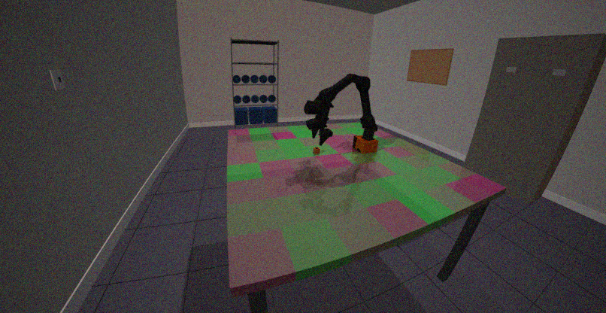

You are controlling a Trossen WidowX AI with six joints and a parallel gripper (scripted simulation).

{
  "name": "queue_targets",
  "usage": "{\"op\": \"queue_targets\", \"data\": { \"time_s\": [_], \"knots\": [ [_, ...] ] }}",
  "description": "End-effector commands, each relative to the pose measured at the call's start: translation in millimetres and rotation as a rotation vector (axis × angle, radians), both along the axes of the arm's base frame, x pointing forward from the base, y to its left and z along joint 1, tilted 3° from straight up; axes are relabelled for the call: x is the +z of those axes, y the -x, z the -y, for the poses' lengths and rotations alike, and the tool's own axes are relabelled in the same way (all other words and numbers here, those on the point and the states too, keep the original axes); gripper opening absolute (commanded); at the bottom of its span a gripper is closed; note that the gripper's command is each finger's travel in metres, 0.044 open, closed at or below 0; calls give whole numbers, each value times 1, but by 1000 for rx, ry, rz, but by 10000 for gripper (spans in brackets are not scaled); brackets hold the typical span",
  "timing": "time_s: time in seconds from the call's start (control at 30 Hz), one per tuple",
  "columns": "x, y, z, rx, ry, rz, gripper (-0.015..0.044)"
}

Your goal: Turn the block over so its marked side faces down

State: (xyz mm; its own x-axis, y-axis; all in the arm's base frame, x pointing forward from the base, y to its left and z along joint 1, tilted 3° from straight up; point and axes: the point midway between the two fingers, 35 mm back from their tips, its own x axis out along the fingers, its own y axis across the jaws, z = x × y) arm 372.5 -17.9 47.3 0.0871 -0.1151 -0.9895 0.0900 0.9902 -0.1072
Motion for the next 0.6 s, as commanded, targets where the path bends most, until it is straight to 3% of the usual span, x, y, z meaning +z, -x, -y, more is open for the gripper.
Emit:
{"op": "queue_targets", "data": {
  "time_s": [0.0,0.27,0.4,0.57],
  "knots": [
    [-2,31,54,-28,-79,-84,440],
    [-1,40,68,-38,-105,-100,440],
    [-34,41,66,-38,-105,-100,440],
    [-37,41,66,-38,-105,-100,440]
  ]
}}
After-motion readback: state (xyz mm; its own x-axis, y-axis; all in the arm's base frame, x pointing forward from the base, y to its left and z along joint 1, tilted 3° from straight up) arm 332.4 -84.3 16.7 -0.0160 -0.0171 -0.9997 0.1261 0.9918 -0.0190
